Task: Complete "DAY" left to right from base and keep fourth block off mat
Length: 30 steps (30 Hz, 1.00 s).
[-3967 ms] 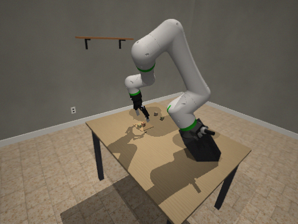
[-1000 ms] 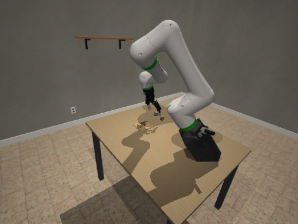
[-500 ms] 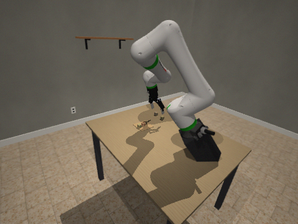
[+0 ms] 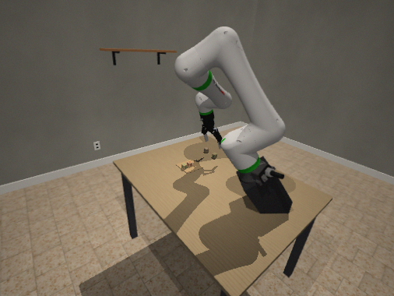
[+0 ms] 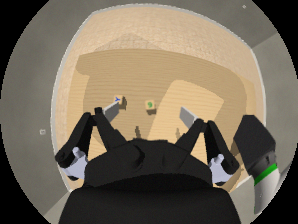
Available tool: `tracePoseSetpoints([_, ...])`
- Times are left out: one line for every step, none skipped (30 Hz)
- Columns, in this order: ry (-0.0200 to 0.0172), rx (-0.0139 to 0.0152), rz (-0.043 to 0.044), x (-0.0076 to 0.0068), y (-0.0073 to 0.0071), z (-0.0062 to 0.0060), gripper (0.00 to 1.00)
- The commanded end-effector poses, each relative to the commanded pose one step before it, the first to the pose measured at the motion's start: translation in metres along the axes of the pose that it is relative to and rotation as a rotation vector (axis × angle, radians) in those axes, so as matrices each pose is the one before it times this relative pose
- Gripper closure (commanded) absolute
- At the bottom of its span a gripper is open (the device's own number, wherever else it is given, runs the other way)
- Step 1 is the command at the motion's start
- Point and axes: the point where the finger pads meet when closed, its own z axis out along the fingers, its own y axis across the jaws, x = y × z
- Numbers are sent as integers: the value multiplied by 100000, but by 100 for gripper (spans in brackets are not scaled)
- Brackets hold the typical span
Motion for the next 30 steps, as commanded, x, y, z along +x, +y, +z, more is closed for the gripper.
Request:
tracePoseSetpoints([-40,218,2,492,65,58,0])
tracePoseSetpoints([0,0,0,0,0,0,0])
tracePoseSetpoints([0,0,0,0,0,0,0])
tracePoseSetpoints([0,0,0,0,0,0,0])
tracePoseSetpoints([0,0,0,0,0,0,0])
tracePoseSetpoints([-27,244,32,694,131,90,0])
tracePoseSetpoints([-10,107,13,291,57,37,0])
tracePoseSetpoints([0,0,0,0,0,0,0])
tracePoseSetpoints([0,0,0,0,0,0,0])
tracePoseSetpoints([0,0,0,0,0,0,0])
tracePoseSetpoints([0,0,0,0,0,0,0])
tracePoseSetpoints([0,0,0,0,0,0,0])
tracePoseSetpoints([0,0,0,0,0,0,0])
tracePoseSetpoints([0,0,0,0,0,0,0])
tracePoseSetpoints([0,0,0,0,0,0,0])
tracePoseSetpoints([0,0,0,0,0,0,0])
tracePoseSetpoints([0,0,0,0,0,0,0])
tracePoseSetpoints([-1,17,2,46,9,6,0])
tracePoseSetpoints([0,0,0,0,0,0,0])
tracePoseSetpoints([0,0,0,0,0,0,0])
tracePoseSetpoints([0,0,0,0,0,0,0])
tracePoseSetpoints([0,0,0,0,0,0,0])
tracePoseSetpoints([0,0,0,0,0,0,0])
tracePoseSetpoints([0,0,0,0,0,0,0])
tracePoseSetpoints([0,0,0,0,0,0,0])
tracePoseSetpoints([0,0,0,0,0,0,0])
tracePoseSetpoints([0,0,0,0,0,0,0])
tracePoseSetpoints([0,0,0,0,0,0,0])
tracePoseSetpoints([0,0,0,0,0,0,0])
tracePoseSetpoints([0,0,0,0,0,0,0])
